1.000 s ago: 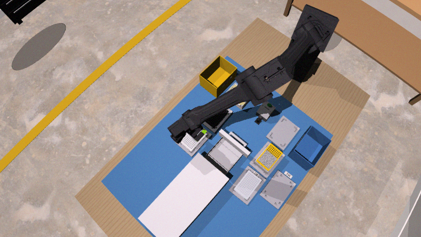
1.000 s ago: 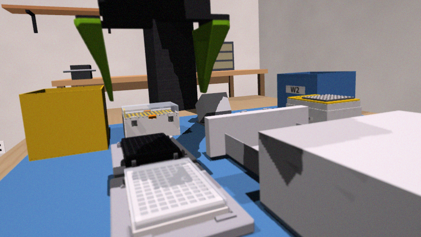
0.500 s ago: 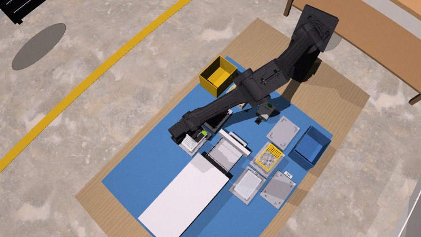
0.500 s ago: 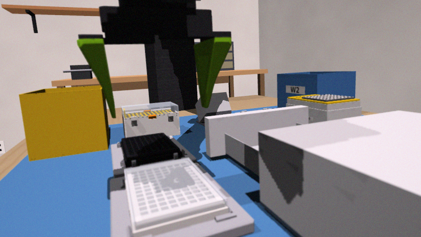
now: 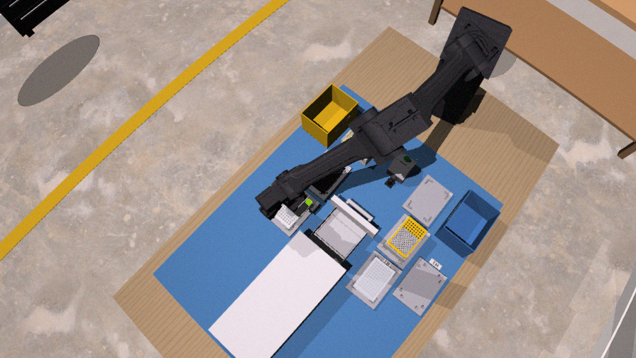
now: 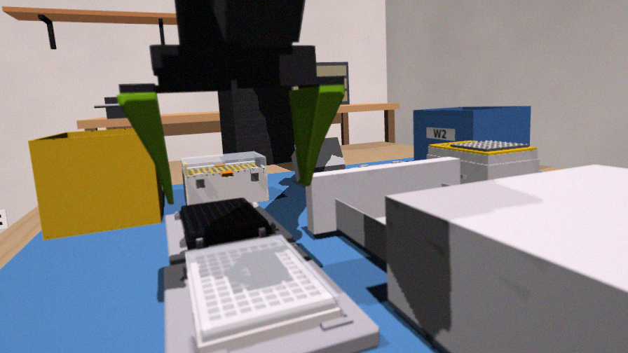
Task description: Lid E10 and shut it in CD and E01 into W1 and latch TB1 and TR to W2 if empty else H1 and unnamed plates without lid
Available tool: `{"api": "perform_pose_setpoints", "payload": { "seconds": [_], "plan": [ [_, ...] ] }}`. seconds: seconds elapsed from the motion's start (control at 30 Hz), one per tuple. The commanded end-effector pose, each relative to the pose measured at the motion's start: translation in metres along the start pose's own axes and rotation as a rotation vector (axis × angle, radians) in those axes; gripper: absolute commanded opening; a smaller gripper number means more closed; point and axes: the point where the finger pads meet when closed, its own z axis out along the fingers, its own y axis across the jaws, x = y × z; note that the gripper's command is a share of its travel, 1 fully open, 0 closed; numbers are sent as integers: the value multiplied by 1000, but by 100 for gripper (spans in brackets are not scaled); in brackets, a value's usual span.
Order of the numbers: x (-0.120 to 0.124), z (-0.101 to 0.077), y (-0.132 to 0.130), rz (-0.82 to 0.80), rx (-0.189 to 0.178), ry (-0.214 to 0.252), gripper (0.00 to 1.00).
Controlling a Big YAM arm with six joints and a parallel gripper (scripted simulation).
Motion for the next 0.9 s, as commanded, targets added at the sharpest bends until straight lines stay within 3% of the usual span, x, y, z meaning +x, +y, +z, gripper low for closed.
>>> {"api": "perform_pose_setpoints", "payload": {
  "seconds": [0.0,0.07,0.47,0.53,0.57,0.7,0.87],
  "plan": [
    [-32,-11,4,-19,7,-62,100],
    [-22,3,4,-12,2,-42,100],
    [-22,20,5,-12,0,-42,100],
    [-22,20,5,-12,0,-42,100],
    [-30,4,-12,-6,24,-63,100],
    [-21,24,-2,-6,7,-43,100],
    [-22,32,2,-9,3,-42,100]
  ]
}}
